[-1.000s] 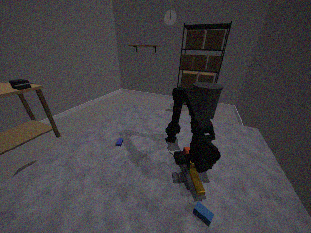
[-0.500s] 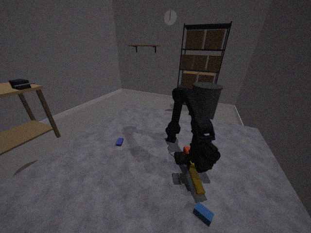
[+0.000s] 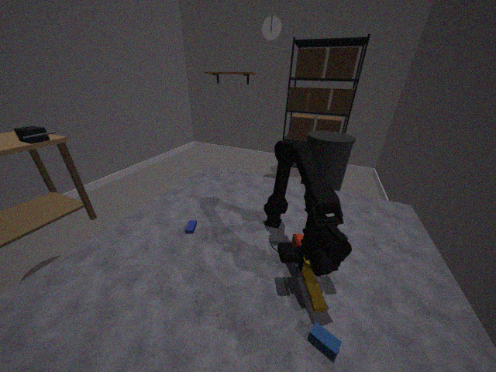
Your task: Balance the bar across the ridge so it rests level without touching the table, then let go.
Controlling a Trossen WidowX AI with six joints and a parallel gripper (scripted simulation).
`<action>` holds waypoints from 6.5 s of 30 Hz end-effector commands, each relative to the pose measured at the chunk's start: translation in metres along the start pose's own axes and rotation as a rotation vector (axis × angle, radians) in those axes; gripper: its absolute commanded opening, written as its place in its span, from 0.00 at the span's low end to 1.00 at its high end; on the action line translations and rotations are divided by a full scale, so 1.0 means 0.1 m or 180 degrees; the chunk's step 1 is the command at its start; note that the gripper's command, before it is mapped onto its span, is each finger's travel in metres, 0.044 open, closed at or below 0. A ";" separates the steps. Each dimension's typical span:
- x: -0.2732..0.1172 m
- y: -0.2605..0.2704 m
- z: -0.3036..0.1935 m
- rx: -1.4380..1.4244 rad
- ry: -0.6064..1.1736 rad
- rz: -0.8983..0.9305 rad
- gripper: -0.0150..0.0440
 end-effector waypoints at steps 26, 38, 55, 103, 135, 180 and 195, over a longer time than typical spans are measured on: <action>-0.01 0.00 0.00 0.0010 0.0007 -0.0005 0.25; -0.01 0.00 0.01 0.0010 0.0007 -0.0005 0.25; -0.02 0.00 0.01 0.0010 0.0007 -0.0005 0.25; -0.02 0.00 0.01 0.0010 0.0007 -0.0005 0.25; -0.02 0.00 0.00 0.0000 0.0015 -0.0005 0.25; -0.02 0.00 0.00 0.0000 0.0015 -0.0005 0.54; -0.02 0.00 0.00 0.0000 0.0015 -0.0005 0.55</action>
Point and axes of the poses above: the point midway between the two fingers, 35 mm back from their tips, its own x axis out along the fingers, its own y axis across the jaws, z = x × y, the point moved 5 cm from there along -x, back along the fingers, and after that the axes turned 10 degrees about x, right-handed, at the moved point
